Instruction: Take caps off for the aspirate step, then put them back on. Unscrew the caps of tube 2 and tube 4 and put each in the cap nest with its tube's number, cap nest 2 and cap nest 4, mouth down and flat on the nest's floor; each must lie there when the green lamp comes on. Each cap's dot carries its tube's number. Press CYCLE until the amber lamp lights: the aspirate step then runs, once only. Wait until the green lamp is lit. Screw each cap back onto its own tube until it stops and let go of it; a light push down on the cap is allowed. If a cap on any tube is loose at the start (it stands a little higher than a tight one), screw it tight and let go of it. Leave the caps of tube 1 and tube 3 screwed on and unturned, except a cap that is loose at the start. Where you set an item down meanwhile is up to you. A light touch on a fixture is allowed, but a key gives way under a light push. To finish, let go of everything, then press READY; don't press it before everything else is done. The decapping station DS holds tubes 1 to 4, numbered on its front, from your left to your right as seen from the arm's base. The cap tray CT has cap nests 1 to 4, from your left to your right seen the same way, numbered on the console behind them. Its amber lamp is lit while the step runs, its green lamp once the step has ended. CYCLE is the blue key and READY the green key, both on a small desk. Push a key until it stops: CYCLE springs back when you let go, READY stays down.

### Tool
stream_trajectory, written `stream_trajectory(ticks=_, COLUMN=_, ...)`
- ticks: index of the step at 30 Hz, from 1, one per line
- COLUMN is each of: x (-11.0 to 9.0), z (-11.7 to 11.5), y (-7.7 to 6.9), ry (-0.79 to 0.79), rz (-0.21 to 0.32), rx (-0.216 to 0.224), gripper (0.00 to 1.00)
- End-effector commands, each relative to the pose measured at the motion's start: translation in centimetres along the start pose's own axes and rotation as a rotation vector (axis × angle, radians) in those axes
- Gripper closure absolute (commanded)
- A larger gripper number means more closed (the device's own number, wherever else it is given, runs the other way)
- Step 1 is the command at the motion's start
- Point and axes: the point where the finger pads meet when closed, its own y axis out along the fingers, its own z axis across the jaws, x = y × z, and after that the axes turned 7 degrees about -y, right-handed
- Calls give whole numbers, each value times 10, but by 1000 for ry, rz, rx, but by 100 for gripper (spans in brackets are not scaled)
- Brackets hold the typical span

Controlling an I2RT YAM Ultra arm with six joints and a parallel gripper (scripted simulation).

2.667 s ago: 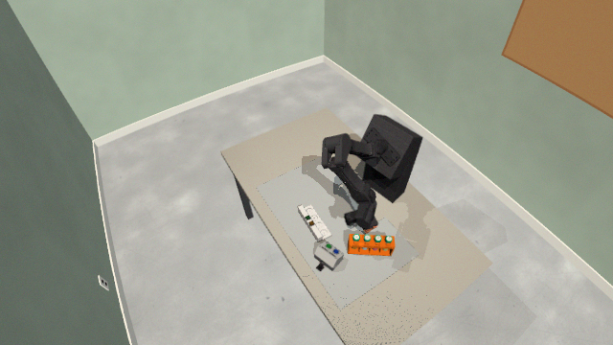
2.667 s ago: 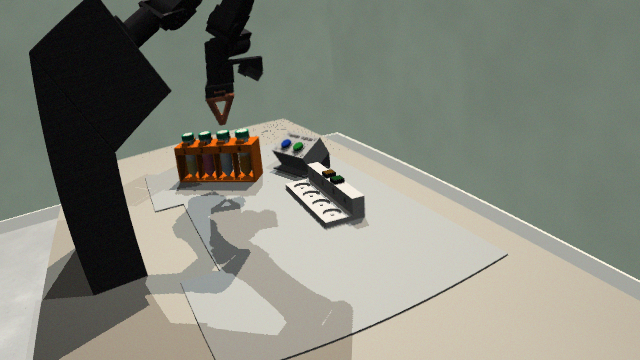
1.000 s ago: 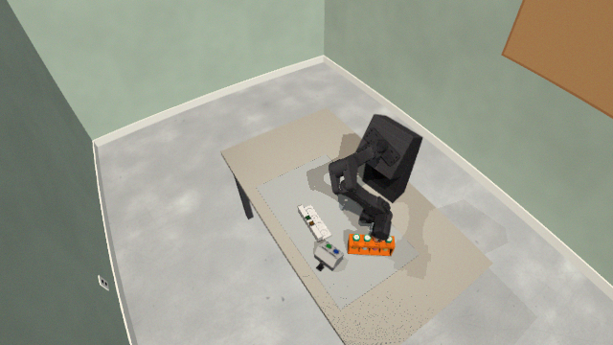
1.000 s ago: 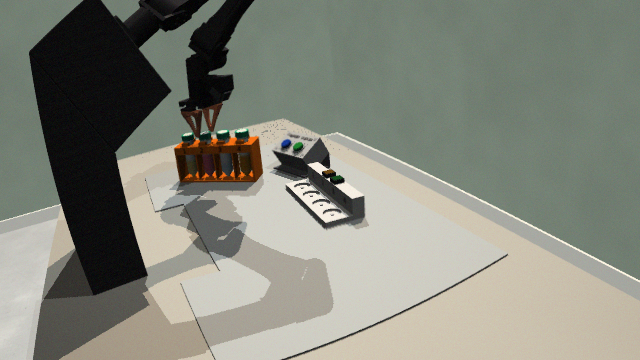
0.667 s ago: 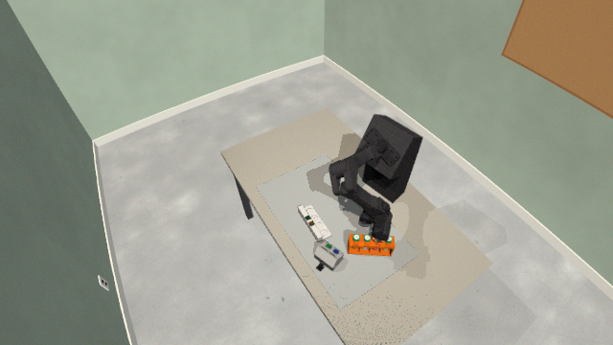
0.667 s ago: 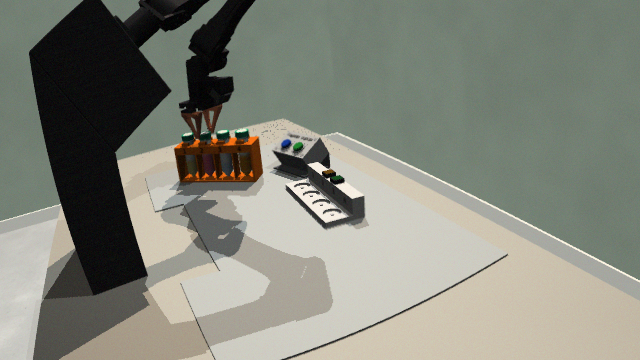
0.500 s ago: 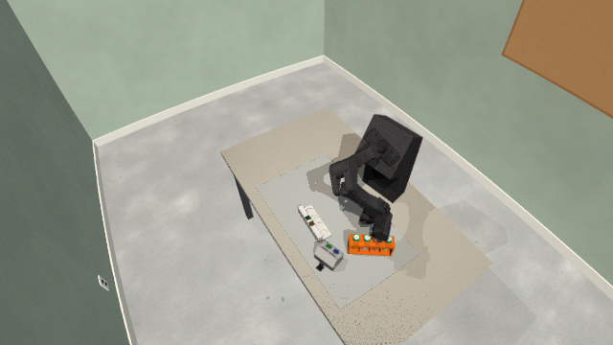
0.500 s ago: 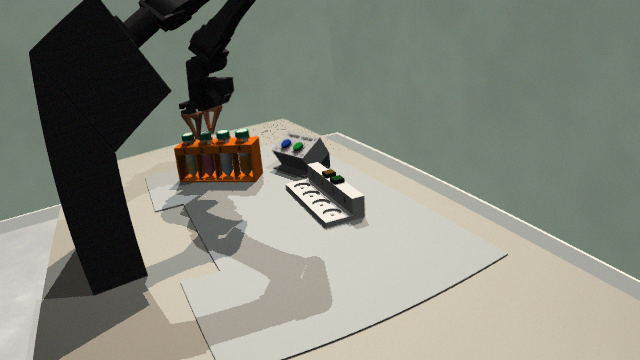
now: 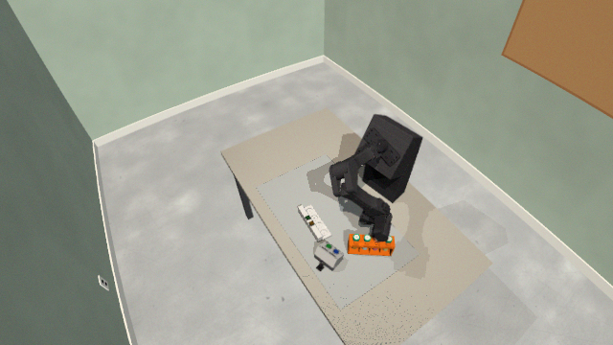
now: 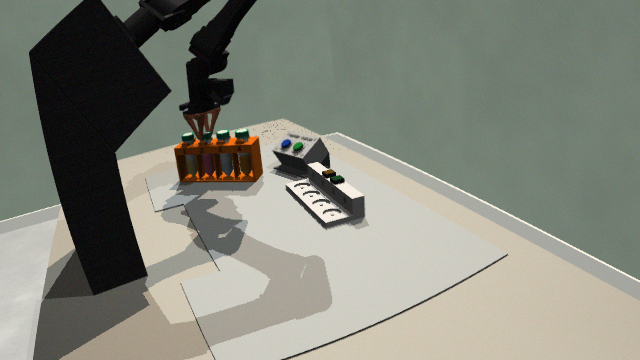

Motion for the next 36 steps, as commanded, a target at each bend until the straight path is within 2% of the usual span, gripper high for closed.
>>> stream_trajectory(ticks=1, x=-1, z=2, y=-2, ry=1, rz=3, rx=6, gripper=100)
stream_trajectory(ticks=8, x=-1, z=2, y=-2, ry=1, rz=3, rx=6, gripper=100)
stream_trajectory(ticks=17, x=-1, z=2, y=-2, ry=-449, rz=1, rx=7, gripper=100)
stream_trajectory(ticks=19, x=-1, z=2, y=-2, ry=-449, rz=1, rx=7, gripper=100)
stream_trajectory(ticks=34, x=-1, z=2, y=-2, ry=-1199, rz=-1, rx=7, gripper=100)
stream_trajectory(ticks=36, x=-1, z=2, y=-2, ry=-1199, rz=-1, rx=7, gripper=100)
